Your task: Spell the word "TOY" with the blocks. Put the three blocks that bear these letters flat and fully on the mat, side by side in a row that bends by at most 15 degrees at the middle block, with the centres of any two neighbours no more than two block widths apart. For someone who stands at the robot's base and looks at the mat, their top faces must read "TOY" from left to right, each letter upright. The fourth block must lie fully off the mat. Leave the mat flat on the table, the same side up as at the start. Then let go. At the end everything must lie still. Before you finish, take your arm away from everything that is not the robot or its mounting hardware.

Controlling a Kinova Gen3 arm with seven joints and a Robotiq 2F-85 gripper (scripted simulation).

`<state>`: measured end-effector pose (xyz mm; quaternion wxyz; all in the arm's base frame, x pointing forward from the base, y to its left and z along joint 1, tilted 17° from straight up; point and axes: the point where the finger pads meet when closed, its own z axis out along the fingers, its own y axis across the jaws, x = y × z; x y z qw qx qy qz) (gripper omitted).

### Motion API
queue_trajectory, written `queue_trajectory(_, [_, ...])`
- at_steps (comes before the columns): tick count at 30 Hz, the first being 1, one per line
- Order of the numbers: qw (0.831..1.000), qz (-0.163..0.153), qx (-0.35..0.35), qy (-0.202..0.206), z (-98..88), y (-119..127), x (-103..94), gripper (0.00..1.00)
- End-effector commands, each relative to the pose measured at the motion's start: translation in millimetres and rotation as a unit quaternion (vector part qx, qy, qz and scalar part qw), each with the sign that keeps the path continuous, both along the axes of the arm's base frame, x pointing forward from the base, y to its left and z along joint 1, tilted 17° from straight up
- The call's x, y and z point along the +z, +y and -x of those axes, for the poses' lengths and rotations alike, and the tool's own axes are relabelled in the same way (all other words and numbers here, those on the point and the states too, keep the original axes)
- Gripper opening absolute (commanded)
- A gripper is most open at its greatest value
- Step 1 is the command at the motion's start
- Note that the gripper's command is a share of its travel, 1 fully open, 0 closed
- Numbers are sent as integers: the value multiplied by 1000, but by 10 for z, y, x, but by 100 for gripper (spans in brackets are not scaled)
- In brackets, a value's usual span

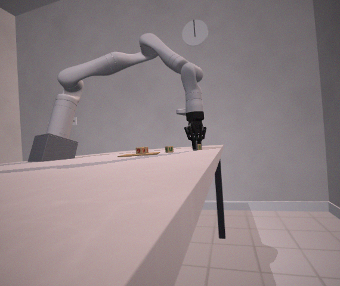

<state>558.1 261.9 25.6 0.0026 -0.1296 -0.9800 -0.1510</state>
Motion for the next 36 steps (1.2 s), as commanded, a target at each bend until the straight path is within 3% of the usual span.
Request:
queue_trajectory(1, [1000,0,0,-1,-4,-3,7,21])
queue_trajectory(18, [1000,0,0,-1,-3,-15,45,21])
queue_trajectory(26, [1000,0,0,-1,14,-160,512,21])
queue_trajectory(28, [1000,0,0,-1,14,-160,512,21])
queue_trajectory(36, [1000,0,0,-1,30,-290,930,21])
